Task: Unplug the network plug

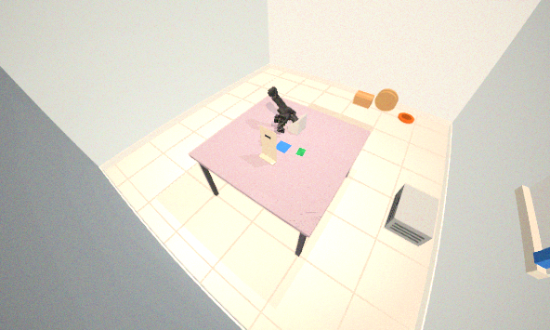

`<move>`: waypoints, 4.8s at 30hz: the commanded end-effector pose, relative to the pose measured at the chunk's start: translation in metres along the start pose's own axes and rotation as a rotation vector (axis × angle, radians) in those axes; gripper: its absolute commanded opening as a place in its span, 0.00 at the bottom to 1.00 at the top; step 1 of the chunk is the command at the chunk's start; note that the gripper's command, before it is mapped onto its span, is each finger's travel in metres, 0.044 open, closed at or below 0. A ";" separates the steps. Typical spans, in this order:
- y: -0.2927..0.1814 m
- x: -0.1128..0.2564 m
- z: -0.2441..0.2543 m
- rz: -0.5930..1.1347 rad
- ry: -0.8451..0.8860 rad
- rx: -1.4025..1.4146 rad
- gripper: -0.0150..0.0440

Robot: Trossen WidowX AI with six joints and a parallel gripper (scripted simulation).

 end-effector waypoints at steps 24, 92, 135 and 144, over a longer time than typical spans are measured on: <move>0.017 -0.060 0.001 0.011 0.021 -0.047 0.52; 0.024 -0.078 0.002 0.010 0.022 -0.047 0.25; 0.014 -0.051 0.000 0.011 0.021 -0.048 0.25; 0.012 -0.045 -0.001 0.012 0.021 -0.048 0.25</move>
Point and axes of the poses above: the point midway between the two fingers, 35 mm back from their tips, its own x axis back along the fingers, its own z axis across the jaws, y = z × x, the point moved 8 cm from there along x, back along the fingers, and after that the axes turned 12 degrees about -x, right-handed, at the moved point
